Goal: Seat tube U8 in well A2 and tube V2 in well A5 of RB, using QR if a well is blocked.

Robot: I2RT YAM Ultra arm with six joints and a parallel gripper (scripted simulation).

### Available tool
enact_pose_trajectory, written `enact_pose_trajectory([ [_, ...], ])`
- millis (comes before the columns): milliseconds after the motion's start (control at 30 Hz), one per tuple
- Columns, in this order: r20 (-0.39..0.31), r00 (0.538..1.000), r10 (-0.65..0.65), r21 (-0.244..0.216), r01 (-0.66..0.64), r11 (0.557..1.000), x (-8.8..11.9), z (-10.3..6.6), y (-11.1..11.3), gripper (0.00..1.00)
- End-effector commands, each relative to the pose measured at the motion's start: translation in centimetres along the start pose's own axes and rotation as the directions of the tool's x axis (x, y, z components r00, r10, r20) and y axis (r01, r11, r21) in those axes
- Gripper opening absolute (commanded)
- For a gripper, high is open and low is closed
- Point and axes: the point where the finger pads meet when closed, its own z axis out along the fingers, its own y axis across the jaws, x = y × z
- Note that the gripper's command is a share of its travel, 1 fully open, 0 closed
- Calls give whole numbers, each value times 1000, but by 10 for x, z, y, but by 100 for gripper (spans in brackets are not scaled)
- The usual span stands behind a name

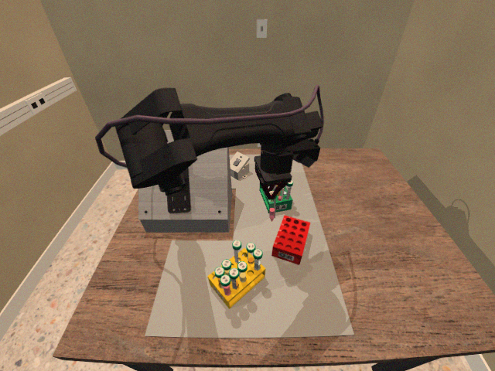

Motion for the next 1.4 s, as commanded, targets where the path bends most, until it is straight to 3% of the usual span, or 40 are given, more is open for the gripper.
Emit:
enact_pose_trajectory([
  [0,7,996,84,18,-84,996,0,-1,5,0],
  [200,10,960,280,17,-280,960,0,-1,5,0],
  [500,12,836,549,15,-549,836,1,-1,4,0],
  [567,12,836,549,15,-549,836,1,-1,4,0],
  [767,15,721,693,14,-693,720,1,-1,4,0],
  [1367,2,719,695,6,-695,719,1,2,56,0],
])
